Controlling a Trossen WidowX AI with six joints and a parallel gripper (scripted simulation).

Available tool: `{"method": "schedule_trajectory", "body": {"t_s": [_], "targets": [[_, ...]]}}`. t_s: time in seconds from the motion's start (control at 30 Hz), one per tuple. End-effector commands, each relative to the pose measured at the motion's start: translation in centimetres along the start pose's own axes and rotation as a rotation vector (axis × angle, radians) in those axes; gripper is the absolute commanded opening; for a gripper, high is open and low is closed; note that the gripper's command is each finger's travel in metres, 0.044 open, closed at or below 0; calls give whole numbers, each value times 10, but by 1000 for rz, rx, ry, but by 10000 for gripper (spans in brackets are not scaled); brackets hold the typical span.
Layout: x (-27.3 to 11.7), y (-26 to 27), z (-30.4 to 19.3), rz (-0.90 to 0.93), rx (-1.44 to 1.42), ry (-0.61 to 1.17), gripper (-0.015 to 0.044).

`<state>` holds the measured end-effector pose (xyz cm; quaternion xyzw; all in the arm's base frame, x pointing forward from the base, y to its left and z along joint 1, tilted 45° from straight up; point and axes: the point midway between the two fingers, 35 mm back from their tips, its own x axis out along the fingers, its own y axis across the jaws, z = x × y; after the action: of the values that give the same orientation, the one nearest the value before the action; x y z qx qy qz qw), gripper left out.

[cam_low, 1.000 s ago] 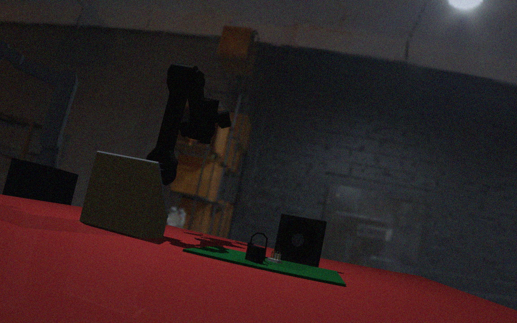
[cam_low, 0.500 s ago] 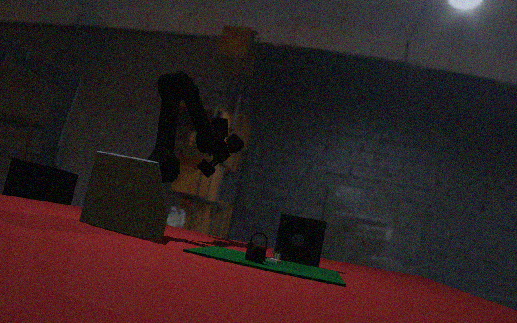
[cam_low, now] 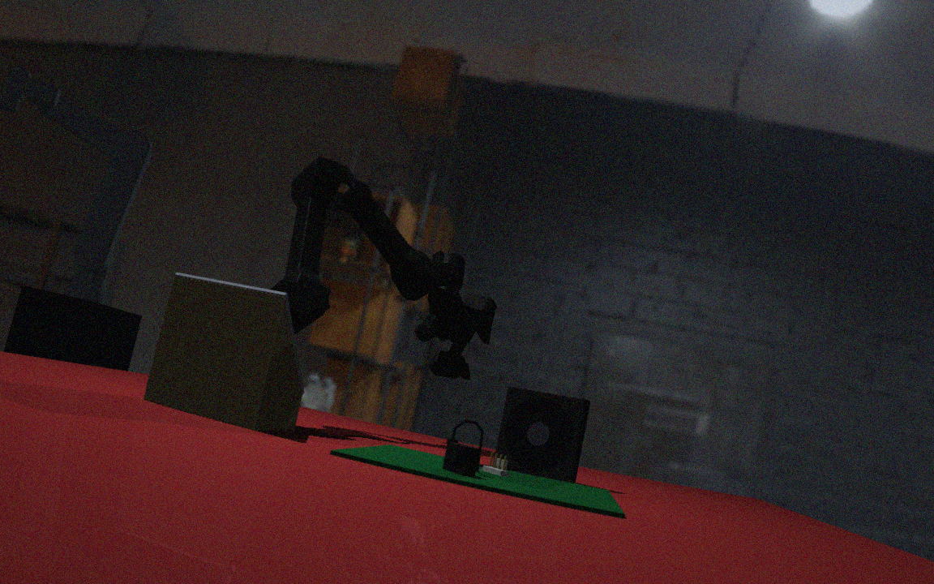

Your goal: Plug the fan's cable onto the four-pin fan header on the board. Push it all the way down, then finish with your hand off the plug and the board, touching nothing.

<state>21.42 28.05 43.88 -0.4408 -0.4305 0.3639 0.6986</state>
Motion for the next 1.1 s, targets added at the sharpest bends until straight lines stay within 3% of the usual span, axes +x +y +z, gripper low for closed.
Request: {"method": "schedule_trajectory", "body": {"t_s": [0.0, 0.33, 0.67, 1.07], "targets": [[-4, 18, -67, 104, -104, 173, 440], [-61, 50, -190, 330, -193, 475, 440], [-153, 77, -288, 547, -148, 730, 440], [-265, 145, -333, 880, -52, 787, 440]]}}
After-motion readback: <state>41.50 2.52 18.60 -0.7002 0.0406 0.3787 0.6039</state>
